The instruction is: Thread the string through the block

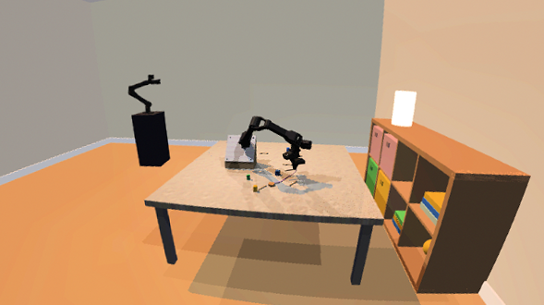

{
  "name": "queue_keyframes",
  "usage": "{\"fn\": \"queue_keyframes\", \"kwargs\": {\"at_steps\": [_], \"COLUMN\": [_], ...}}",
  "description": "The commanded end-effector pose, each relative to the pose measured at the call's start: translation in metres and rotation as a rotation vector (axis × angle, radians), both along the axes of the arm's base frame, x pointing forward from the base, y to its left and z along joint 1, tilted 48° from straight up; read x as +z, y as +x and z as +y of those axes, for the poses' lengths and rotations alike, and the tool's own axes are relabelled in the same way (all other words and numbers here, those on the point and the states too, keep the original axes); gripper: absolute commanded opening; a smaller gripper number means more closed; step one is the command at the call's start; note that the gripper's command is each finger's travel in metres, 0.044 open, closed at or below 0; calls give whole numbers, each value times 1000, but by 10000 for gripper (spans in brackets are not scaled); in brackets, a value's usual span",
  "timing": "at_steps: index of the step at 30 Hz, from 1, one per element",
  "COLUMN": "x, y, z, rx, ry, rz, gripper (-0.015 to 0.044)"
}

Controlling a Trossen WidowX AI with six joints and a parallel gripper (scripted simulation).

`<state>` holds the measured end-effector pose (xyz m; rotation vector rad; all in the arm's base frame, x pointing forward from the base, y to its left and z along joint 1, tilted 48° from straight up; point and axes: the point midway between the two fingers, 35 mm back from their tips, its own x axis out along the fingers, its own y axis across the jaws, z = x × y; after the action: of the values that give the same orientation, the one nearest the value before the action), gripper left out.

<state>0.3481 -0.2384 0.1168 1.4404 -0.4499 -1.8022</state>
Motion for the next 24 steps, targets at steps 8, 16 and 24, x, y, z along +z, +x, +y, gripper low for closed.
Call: {"fn": "queue_keyframes", "kwargs": {"at_steps": [8,16,24], "x": [13,16,17], "y": [3,3,8], "z": [-9,-11,-13], "rx": [-288,-350,-350], "ry": [-29,-36,-36], "rz": [-337,-407,-407], "gripper": [0,0,0]}}
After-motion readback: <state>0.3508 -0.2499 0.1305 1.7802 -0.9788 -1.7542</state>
